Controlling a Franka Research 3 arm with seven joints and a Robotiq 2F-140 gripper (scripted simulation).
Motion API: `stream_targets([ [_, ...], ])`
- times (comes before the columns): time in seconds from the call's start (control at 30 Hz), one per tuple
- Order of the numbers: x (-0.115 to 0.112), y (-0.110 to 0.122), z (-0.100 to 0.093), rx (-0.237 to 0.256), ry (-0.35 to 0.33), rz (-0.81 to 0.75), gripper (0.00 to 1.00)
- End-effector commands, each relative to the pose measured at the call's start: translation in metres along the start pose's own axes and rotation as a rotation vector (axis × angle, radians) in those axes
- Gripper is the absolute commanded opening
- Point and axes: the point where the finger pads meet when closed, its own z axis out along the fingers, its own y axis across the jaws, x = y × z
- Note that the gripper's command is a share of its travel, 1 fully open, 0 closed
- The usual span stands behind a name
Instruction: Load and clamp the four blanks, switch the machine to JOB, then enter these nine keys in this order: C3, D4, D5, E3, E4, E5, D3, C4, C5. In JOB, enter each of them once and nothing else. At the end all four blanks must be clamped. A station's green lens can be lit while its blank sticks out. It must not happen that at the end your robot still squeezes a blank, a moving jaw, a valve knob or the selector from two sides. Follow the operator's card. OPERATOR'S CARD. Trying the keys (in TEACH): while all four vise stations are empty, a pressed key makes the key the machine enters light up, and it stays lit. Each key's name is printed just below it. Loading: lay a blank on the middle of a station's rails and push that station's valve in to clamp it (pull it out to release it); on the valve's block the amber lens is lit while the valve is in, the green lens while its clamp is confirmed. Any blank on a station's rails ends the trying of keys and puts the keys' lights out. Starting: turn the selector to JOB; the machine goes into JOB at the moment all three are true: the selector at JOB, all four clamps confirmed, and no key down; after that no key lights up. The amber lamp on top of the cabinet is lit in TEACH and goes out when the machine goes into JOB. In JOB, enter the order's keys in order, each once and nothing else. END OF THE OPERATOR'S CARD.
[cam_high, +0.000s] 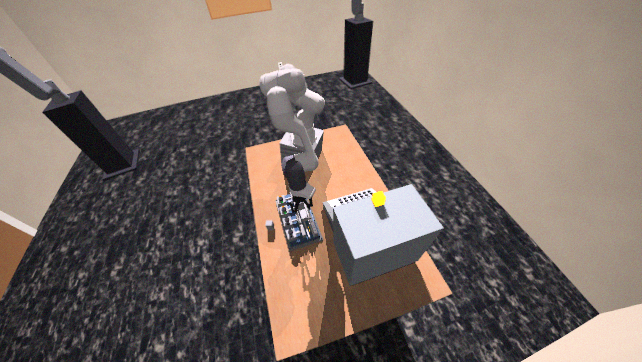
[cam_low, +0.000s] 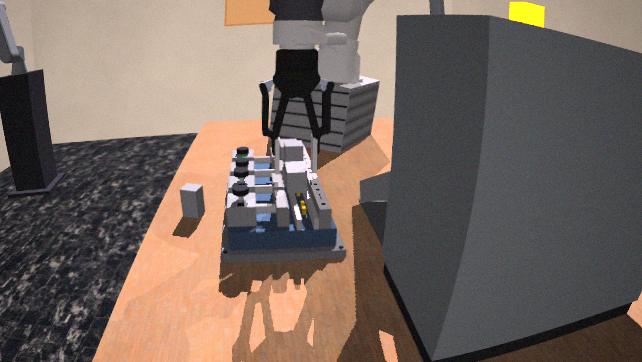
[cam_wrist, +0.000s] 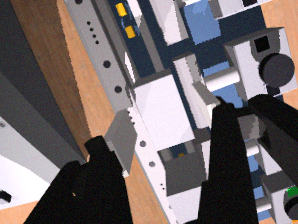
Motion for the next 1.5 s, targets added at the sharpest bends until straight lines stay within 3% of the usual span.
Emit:
stream_targets([
  [0.0,0.001,0.001,-0.003,-0.001,0.003,0.003,0.4],
  [0.27,0.001,0.001,-0.017,-0.001,0.003,0.003,0.4],
  [1.03,0.001,0.001,-0.11,-0.002,0.003,0.003,0.4],
  [1.47,0.001,0.001,-0.123,-0.002,0.003,0.003,0.4],
])
